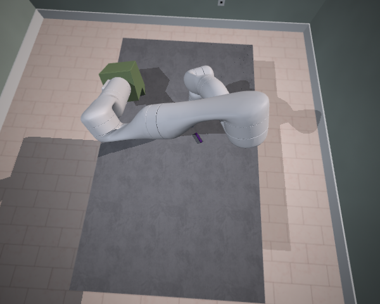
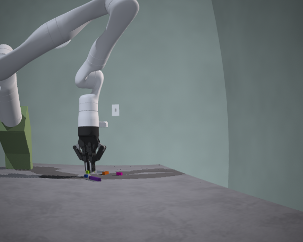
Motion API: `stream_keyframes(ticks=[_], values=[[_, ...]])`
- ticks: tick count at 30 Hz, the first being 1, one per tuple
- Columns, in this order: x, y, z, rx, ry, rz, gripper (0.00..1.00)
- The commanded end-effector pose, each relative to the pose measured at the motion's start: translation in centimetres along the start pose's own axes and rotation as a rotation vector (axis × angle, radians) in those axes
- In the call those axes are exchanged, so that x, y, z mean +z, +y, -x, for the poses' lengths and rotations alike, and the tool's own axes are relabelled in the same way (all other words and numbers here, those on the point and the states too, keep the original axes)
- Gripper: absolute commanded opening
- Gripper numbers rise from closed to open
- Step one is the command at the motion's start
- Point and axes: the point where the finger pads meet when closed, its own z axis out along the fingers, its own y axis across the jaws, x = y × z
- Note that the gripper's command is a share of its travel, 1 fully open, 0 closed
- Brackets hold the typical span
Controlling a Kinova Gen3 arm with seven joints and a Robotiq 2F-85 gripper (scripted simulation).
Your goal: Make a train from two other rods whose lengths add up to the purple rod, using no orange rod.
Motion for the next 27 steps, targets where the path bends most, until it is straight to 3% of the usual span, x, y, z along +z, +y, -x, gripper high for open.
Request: stream_keyframes(ticks=[1,27], values=[[-0.06,0.03,-0.05,0.0,0.001,0.001,0.05],[0.73,0.03,-0.05,0.0,0.001,0.001,0.05]])
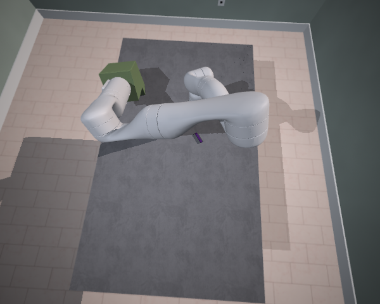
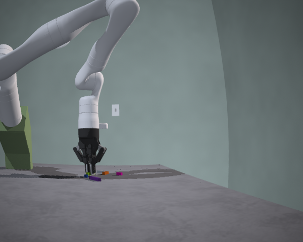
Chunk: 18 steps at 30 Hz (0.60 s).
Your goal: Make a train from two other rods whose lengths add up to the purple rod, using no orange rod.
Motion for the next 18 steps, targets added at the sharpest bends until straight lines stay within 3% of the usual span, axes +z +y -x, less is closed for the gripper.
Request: stream_keyframes(ticks=[1,18], values=[[0.19,-0.06,0.0,-0.001,-0.001,-0.001,0.05],[0.52,-0.06,0.0,-0.001,-0.001,-0.001,0.05]])
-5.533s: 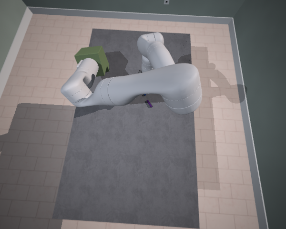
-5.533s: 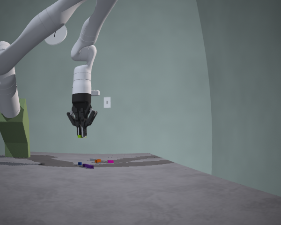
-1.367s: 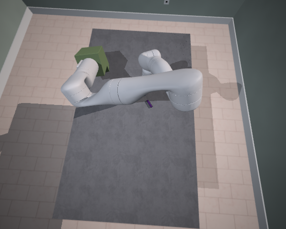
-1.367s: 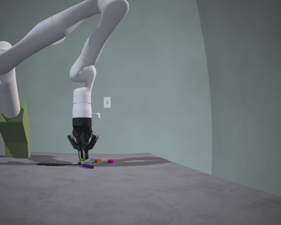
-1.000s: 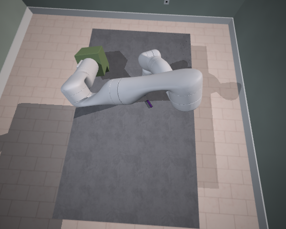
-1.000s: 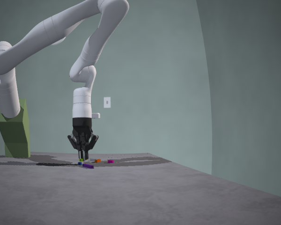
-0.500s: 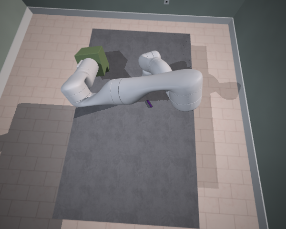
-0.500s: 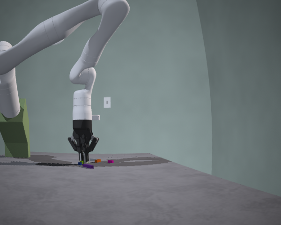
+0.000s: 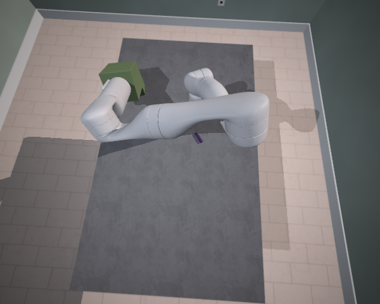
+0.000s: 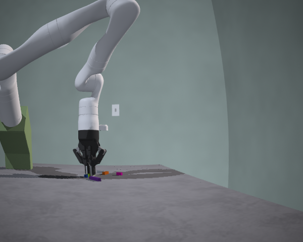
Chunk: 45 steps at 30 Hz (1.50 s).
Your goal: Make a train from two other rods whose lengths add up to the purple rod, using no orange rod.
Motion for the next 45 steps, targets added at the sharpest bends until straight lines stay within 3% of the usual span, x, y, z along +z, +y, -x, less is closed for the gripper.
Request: stream_keyframes(ticks=[1,26,41,45], values=[[-0.05,0.02,-0.05,0.0,0.001,0.001,0.05],[-0.05,0.02,-0.05,0.0,0.001,0.001,0.05],[-0.05,0.02,-0.05,0.0,0.001,0.001,0.24],[-0.05,0.02,-0.05,0.0,0.001,0.001,0.24]])
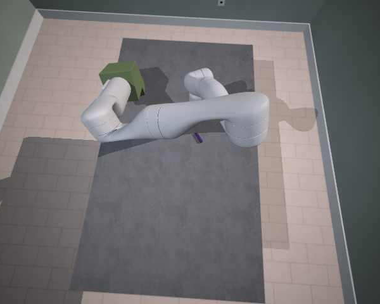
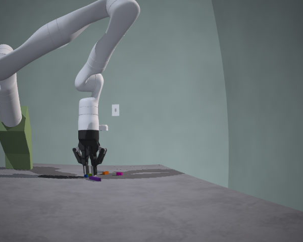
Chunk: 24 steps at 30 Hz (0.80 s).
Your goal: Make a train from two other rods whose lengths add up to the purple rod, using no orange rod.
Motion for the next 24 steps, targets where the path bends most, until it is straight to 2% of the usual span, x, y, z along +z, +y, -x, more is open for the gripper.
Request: stream_keyframes(ticks=[1,12,19,21,24], values=[[-0.1,0.0,0.0,0.0,0.001,0.001,0.24],[-0.6,0.0,0.0,0.0,0.001,0.001,0.24],[-3.4,0.0,0.0,0.0,0.001,0.001,0.24],[-3.4,0.0,0.0,0.0,0.001,0.001,0.24],[-5.1,0.0,0.0,0.0,0.001,0.001,0.24]])
